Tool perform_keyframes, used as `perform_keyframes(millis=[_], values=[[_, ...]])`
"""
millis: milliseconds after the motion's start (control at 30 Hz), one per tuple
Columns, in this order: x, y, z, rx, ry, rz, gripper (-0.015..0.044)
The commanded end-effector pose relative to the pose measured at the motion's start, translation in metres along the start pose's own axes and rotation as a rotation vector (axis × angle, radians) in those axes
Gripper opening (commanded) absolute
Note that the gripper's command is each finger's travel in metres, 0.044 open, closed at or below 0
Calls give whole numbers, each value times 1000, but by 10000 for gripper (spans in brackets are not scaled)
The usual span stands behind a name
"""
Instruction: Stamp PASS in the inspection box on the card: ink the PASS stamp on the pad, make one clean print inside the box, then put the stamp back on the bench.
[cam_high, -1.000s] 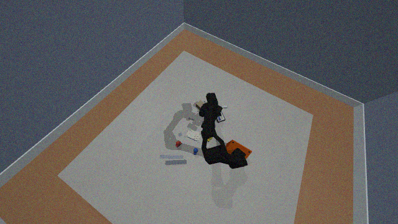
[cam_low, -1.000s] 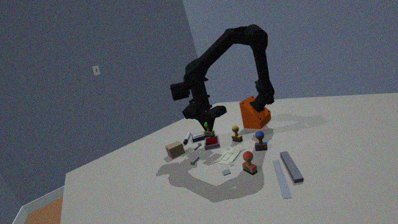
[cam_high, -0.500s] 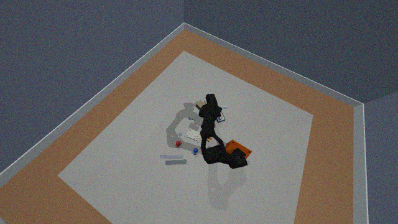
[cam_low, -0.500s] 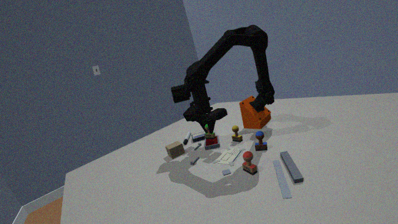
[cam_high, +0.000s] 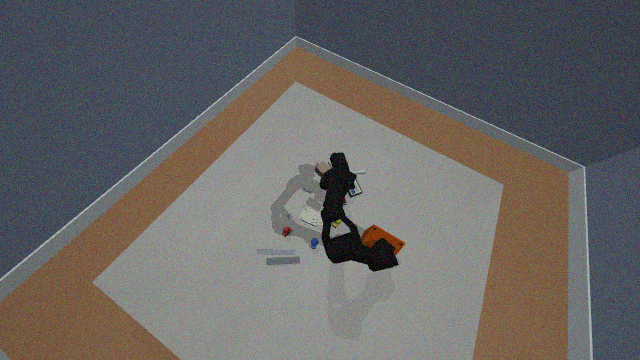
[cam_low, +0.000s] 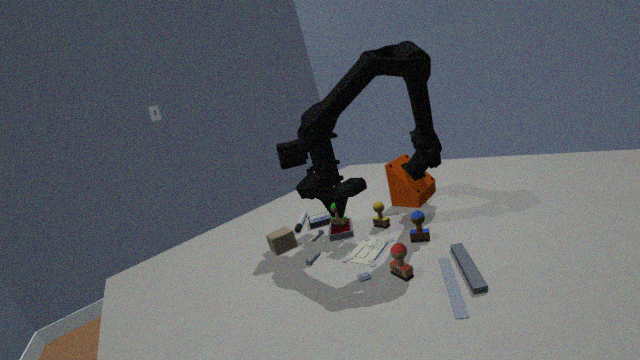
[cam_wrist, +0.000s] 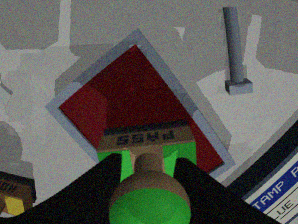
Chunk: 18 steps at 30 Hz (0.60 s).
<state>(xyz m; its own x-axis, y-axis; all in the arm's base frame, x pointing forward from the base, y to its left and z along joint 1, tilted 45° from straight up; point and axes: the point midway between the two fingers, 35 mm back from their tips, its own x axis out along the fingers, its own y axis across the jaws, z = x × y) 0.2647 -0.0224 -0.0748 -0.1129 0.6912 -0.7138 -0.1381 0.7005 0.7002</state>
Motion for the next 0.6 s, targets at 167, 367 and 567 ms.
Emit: perform_keyframes(millis=[167, 367, 567], values=[[3, 1, 0, 1, -3, 5, 0], [4, 1, 0, 0, -3, 5, 0], [5, 1, 0, 0, -3, 5, 0]])
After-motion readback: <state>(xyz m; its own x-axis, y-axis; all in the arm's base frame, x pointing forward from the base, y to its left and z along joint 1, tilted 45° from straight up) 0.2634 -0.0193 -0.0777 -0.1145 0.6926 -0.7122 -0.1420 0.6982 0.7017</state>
